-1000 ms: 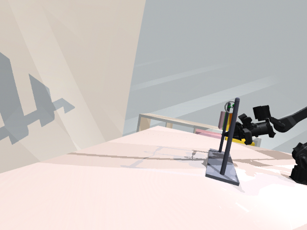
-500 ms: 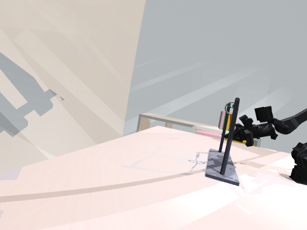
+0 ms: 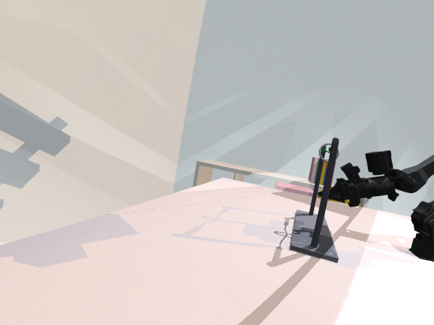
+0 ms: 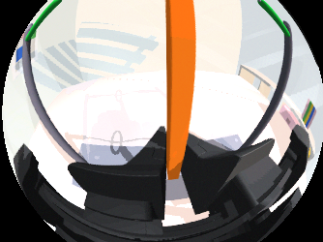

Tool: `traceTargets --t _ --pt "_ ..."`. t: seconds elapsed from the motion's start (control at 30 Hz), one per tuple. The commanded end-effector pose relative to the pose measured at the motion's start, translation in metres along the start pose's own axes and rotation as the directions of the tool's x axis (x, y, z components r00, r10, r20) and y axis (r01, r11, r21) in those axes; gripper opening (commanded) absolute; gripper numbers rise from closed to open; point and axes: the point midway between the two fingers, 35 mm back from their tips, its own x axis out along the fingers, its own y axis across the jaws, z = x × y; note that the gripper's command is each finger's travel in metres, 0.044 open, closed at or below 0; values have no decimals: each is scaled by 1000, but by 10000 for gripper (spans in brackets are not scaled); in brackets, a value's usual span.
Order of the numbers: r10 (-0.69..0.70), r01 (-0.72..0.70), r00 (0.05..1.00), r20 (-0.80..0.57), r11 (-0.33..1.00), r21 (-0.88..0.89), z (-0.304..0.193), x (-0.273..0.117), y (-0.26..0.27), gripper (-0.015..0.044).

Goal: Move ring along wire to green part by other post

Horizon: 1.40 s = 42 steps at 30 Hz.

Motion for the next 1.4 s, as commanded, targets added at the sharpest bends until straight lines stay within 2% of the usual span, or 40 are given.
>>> traceTargets --t 0.0,0.6,1.37 --pt "-18 18 1000 6 999 39 1 0 7 -150" --pt "-70 68 997 8 987 148 5 2 37 -150" --pt "-61 59 998 15 991 117 8 4 58 -150"
